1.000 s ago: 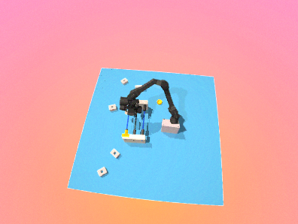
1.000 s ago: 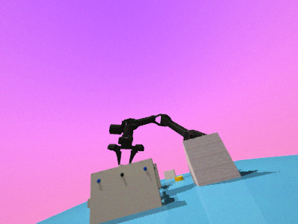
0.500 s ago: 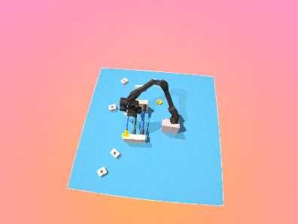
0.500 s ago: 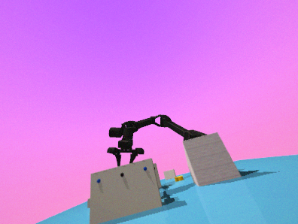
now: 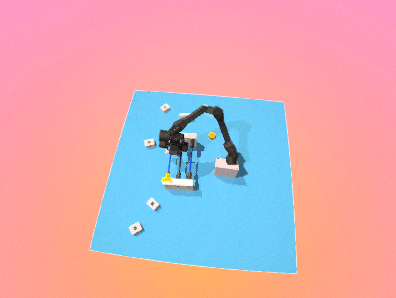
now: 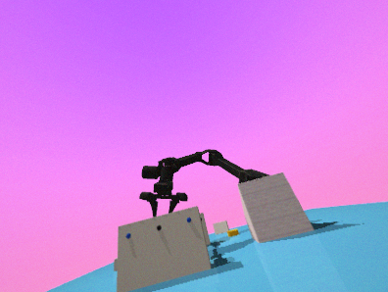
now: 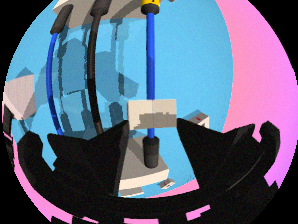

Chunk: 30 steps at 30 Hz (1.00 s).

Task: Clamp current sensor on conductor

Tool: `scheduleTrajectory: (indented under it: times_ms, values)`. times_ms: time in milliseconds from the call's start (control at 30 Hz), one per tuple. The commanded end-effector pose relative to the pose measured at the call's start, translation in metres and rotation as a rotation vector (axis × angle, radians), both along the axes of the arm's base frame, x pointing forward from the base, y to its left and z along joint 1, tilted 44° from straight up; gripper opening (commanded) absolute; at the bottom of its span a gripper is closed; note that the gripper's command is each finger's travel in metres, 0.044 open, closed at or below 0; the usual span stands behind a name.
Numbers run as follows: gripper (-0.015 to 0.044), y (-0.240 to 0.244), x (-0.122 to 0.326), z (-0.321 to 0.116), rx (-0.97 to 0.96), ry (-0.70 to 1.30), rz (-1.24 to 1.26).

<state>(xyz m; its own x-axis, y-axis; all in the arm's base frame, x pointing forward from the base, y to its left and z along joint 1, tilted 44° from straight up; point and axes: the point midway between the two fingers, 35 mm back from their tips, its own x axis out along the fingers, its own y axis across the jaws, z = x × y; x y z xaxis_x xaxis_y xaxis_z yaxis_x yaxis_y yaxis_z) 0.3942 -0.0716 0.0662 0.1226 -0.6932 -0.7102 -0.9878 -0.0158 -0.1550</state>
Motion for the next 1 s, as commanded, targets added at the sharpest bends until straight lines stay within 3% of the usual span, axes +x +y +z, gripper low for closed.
scheduleTrajectory:
  times_ms: [0,967]
  values:
    - [0.0,0.0004,0.0,0.0001,0.003,-0.001,-0.001]
    - [0.0,0.0002,0.0022,-0.0003,0.007,0.016,-0.016]
